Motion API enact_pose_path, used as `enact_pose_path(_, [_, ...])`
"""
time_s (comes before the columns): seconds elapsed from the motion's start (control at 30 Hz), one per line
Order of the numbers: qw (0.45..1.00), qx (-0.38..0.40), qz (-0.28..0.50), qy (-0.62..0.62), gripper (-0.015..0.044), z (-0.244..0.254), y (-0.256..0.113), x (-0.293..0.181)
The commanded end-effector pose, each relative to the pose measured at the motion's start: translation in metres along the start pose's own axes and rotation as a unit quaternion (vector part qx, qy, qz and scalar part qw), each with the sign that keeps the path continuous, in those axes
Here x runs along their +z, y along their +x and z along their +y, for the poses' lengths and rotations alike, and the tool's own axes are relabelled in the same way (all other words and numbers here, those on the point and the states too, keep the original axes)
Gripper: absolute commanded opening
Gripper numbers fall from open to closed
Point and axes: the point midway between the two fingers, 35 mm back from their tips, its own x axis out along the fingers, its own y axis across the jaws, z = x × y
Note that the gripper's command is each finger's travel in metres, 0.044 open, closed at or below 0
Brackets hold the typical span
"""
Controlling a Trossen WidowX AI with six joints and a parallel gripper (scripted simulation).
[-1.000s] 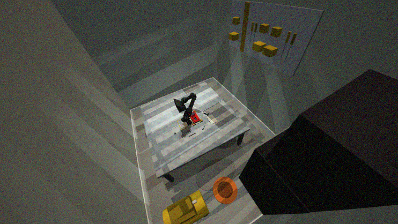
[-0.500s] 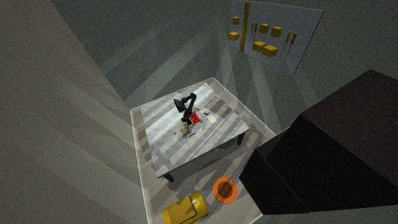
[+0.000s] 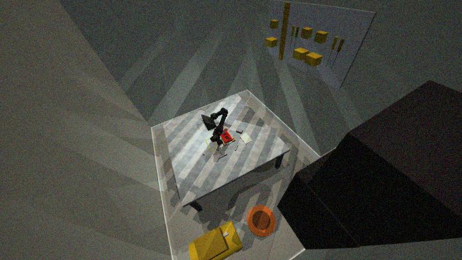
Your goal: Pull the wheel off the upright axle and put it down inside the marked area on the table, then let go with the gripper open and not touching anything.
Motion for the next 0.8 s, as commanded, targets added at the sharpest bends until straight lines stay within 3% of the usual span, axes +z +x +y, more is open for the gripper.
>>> enact_pose_path(0.0, [1.0,0.006,-0.003,0.002,0.0,0.0001,-0.0094,0.0012])
enact_pose_path(0.77, [1.0,0.006,-0.002,0.003,0.0,0.0001,-0.017,0.0013])
